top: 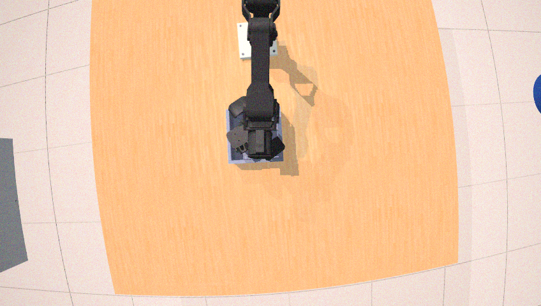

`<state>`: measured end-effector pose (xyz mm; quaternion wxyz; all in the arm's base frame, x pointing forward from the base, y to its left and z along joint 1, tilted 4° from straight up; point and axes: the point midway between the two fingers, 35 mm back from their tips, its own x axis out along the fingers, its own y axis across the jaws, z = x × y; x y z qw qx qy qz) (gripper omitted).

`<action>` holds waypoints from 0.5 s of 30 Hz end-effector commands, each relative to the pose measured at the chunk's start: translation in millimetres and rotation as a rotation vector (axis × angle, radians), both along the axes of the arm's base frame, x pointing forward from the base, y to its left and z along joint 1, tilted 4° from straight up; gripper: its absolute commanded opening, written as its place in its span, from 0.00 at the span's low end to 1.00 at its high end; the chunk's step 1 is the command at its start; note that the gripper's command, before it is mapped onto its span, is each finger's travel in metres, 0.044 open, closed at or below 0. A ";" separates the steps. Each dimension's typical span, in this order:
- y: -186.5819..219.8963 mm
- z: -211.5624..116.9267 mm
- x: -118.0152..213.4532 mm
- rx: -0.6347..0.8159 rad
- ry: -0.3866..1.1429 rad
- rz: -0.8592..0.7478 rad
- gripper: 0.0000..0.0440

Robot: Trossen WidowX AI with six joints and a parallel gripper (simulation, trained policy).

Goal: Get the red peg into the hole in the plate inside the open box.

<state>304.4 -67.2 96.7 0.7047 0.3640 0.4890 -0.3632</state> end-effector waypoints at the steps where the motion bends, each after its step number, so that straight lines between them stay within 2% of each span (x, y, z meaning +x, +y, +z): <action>1: -3.6 -7.8 3.1 -0.003 0.029 0.022 0.27; 4: -6.6 -10.2 2.7 -0.012 0.054 0.042 0.39; 15: -19.4 3.4 23.1 -0.036 0.062 0.077 0.37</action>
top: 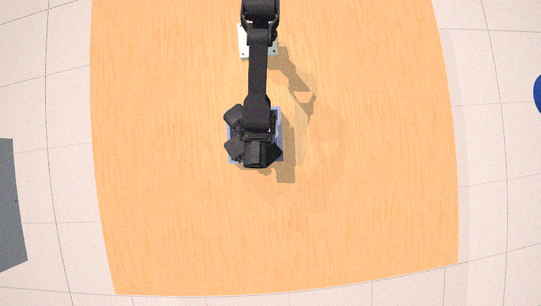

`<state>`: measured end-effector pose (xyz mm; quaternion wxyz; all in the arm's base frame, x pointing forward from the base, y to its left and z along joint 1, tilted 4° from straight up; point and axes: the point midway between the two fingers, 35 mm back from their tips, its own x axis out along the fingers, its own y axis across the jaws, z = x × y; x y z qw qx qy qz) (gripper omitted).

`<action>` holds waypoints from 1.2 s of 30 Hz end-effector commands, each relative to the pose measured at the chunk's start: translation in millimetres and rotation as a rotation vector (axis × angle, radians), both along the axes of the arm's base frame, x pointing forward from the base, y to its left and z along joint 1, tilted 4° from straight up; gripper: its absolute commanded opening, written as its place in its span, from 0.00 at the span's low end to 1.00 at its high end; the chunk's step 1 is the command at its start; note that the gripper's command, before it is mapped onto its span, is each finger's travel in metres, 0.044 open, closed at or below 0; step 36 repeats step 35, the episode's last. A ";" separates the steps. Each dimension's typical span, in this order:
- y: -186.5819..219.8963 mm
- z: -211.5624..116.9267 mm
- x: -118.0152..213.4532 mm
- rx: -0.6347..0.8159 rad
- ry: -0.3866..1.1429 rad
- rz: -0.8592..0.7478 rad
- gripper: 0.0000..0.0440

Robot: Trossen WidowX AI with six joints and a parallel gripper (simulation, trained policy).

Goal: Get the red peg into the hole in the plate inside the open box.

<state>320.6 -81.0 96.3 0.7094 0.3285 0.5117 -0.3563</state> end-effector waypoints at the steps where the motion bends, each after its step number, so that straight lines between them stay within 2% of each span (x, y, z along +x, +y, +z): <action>1: -6.3 4.1 8.4 -0.003 0.018 0.016 0.36; 16: -30.0 11.3 23.9 0.002 0.055 0.036 0.33; 36: -75.9 17.0 19.8 -0.024 0.113 0.001 0.34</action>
